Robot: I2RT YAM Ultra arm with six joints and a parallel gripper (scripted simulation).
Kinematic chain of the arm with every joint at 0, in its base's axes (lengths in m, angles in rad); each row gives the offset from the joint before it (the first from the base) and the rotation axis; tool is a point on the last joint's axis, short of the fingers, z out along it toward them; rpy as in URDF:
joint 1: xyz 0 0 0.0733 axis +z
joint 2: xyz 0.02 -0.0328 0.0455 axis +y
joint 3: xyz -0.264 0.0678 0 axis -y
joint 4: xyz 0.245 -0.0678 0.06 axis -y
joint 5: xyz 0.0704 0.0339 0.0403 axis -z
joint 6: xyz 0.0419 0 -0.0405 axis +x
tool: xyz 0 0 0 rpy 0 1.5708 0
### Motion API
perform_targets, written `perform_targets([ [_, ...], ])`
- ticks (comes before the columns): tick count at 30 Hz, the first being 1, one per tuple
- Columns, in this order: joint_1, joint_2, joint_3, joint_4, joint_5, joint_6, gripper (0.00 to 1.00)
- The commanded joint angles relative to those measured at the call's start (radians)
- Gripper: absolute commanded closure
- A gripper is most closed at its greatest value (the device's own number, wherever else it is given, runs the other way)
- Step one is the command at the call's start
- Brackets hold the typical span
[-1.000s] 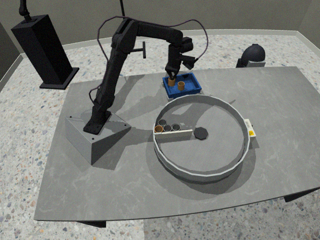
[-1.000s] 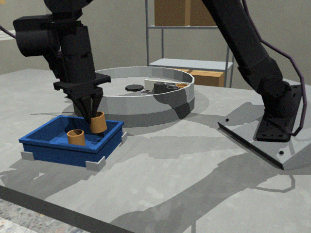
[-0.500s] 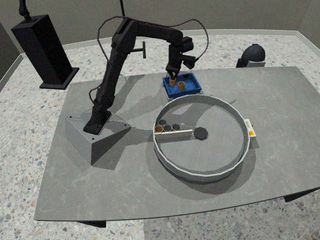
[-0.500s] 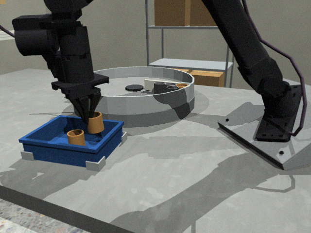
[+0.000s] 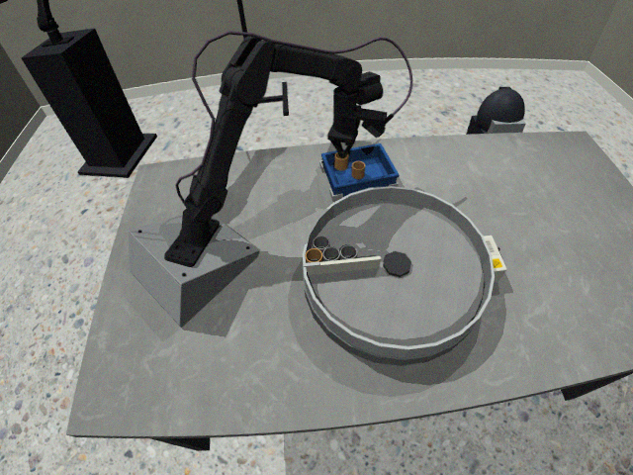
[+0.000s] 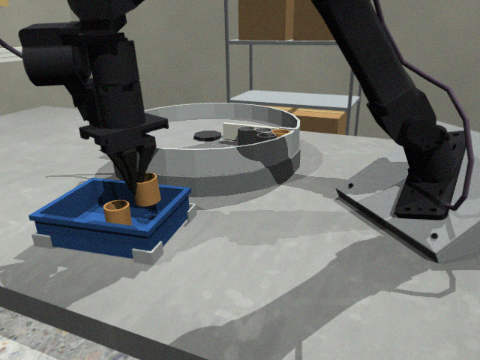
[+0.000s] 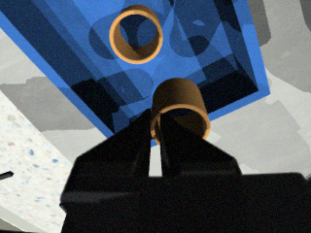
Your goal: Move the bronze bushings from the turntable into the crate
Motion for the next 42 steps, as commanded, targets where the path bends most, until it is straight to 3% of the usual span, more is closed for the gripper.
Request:
perform_targets([
  [1,0.001,-0.037,0.035,0.003,0.017,0.005,1.0],
  [10,0.003,0.012,0.057,-0.017,0.017,0.006,1.0],
  [13,0.003,-0.018,0.059,-0.019,0.017,0.006,1.0],
  [42,0.003,-0.018,0.059,-0.013,0.017,0.006,1.0],
])
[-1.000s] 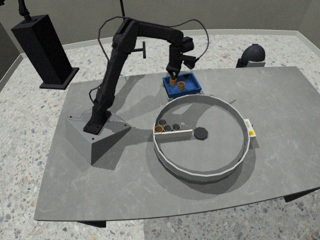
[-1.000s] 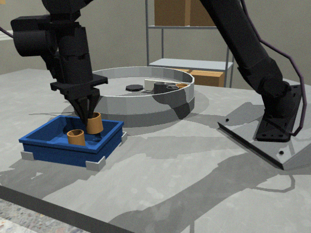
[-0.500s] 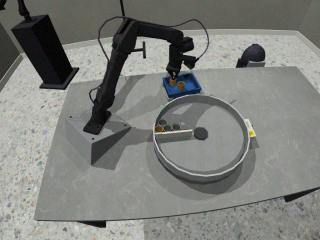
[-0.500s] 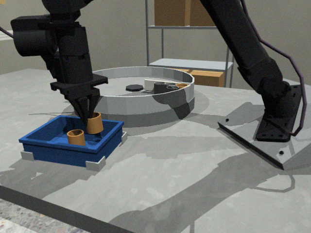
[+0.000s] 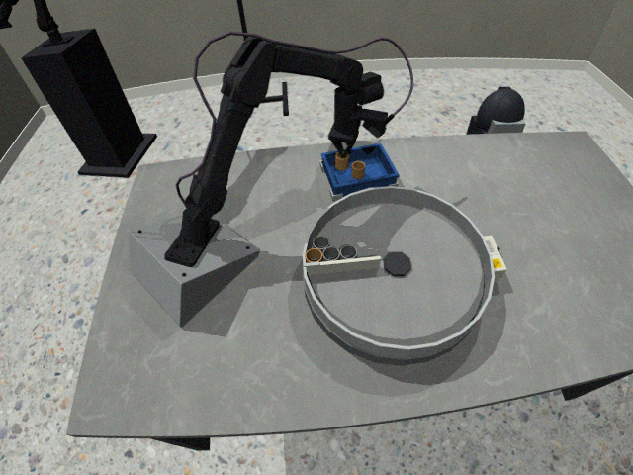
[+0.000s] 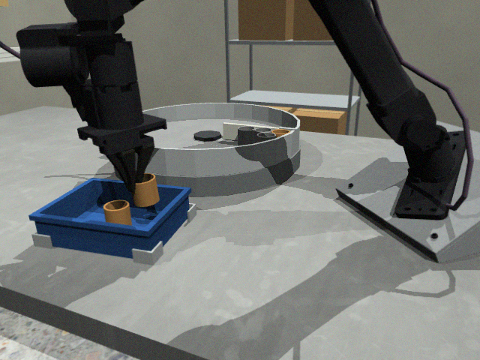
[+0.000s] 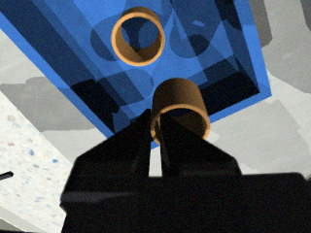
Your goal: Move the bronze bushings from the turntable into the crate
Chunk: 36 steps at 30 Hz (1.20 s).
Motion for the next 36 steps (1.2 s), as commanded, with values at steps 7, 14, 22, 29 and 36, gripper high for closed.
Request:
perform_targets([
  [7,0.003,-0.03,0.041,-0.003,0.017,0.005,1.0],
  [14,0.007,-0.019,0.038,0.02,0.017,0.007,1.0],
  [22,0.011,0.007,-0.026,0.05,0.02,0.012,1.0],
  [29,0.011,-0.016,-0.01,0.081,0.021,0.014,1.0],
  [36,0.015,0.034,-0.074,0.121,0.023,0.021,1.0],
])
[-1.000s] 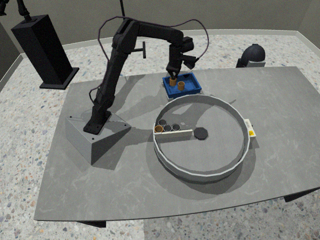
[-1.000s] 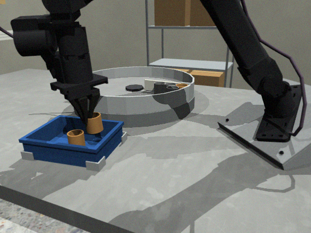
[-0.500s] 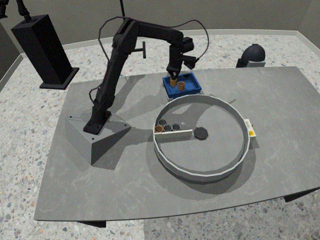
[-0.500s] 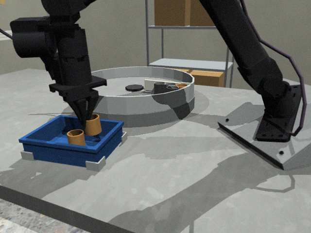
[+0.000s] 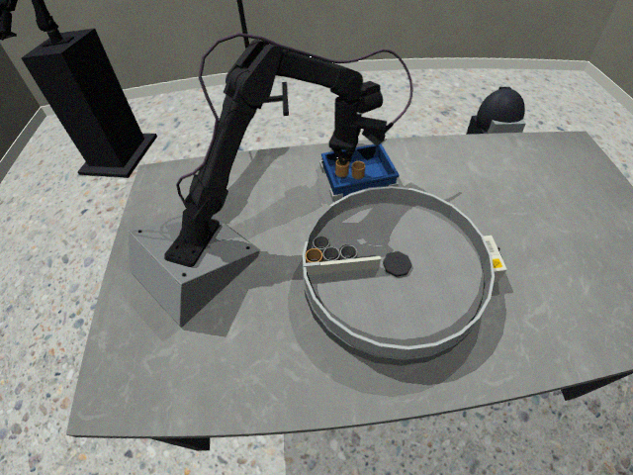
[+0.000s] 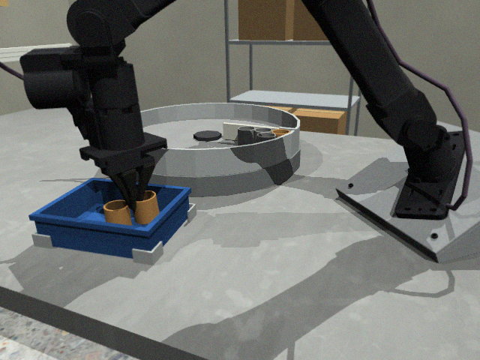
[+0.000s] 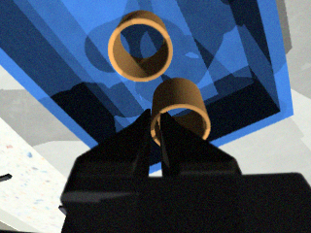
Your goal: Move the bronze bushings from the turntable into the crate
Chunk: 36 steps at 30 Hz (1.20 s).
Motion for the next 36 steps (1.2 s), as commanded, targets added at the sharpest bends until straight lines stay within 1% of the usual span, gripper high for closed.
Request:
perform_targets([
  [1,0.001,-0.006,-0.013,0.034,0.019,0.009,1.0],
  [3,0.006,-0.025,-0.004,0.041,0.019,0.009,1.0],
  [6,0.006,-0.007,-0.026,0.05,0.019,0.009,1.0],
  [9,0.004,-0.002,-0.027,0.052,0.02,0.009,1.0],
  [10,0.002,0.0,0.008,0.055,0.02,0.009,1.0],
  [36,0.004,-0.004,0.001,0.048,0.02,0.009,1.0],
])
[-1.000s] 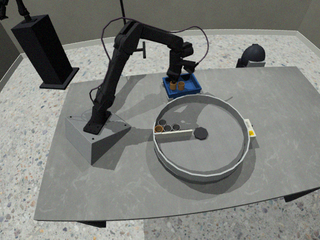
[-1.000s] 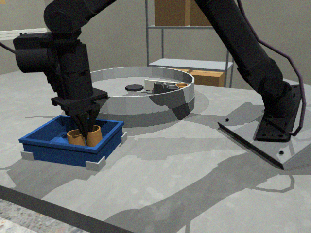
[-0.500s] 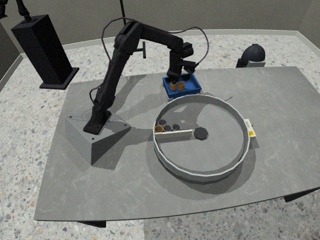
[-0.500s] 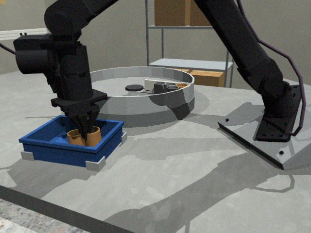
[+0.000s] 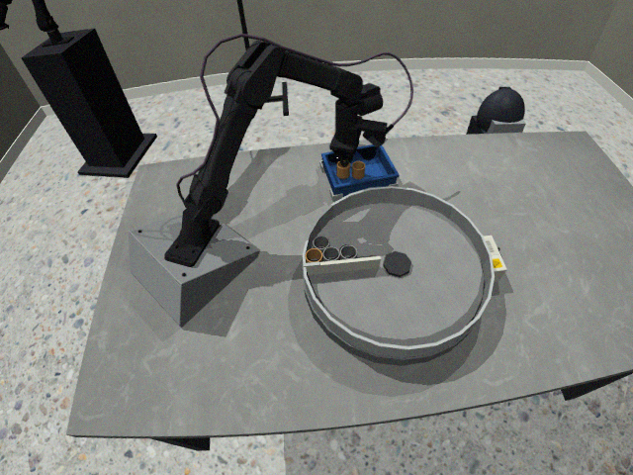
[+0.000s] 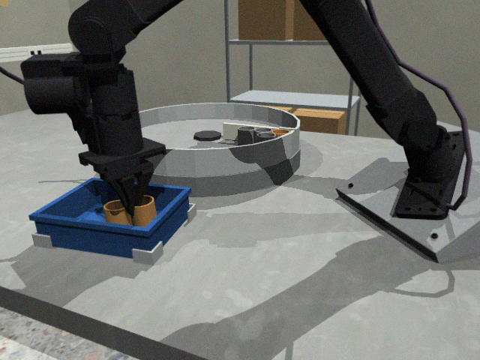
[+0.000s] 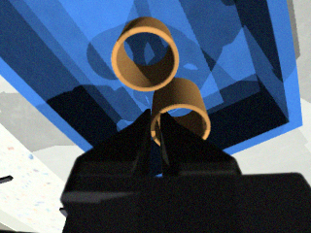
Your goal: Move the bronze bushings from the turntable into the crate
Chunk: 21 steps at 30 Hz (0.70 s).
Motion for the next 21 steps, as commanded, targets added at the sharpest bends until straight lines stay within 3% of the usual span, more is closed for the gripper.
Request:
perform_targets([
  [1,0.001,-0.014,0.018,0.006,0.017,0.005,1.0],
  [14,0.001,-0.014,0.014,0.008,0.017,0.005,1.0],
  [21,-0.001,-0.04,-0.048,0.04,0.017,0.004,1.0],
])
